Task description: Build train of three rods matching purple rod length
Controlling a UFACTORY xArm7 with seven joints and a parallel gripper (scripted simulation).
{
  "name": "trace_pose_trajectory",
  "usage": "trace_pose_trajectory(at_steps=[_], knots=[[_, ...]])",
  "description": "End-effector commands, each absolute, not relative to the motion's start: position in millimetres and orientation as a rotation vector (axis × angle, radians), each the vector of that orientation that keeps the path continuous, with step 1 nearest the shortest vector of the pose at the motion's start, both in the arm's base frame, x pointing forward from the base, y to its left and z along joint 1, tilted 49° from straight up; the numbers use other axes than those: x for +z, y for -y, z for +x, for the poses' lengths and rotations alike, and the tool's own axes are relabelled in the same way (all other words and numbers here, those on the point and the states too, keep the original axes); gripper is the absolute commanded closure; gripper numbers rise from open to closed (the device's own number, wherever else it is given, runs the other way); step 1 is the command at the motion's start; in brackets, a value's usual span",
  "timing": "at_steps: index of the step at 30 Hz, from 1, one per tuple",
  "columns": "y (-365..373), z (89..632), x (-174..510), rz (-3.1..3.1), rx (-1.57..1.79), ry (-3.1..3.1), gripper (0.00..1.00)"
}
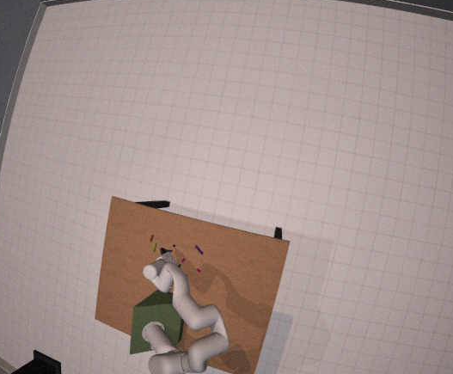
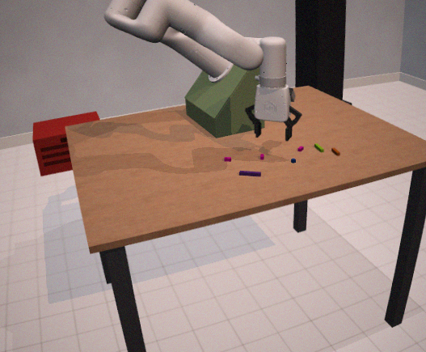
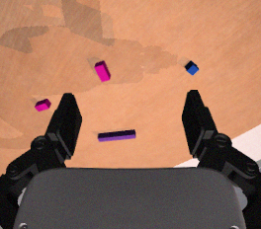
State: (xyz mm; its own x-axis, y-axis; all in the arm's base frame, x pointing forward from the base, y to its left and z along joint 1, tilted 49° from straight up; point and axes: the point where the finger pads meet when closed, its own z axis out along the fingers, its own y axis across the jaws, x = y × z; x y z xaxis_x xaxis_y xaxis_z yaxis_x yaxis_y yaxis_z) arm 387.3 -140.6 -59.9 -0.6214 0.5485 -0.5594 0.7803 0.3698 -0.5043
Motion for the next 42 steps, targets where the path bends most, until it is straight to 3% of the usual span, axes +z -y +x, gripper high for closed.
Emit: trace_pose_trajectory(at_steps=[1, 25, 42], knots=[[139, 389, -59, 1.170, -1.102, -2.338, 0.00], [140, 389, -58, 1.198, -1.093, -2.315, 0.00], [159, 388, -36, 1.689, -0.884, -1.803, 0.00]])
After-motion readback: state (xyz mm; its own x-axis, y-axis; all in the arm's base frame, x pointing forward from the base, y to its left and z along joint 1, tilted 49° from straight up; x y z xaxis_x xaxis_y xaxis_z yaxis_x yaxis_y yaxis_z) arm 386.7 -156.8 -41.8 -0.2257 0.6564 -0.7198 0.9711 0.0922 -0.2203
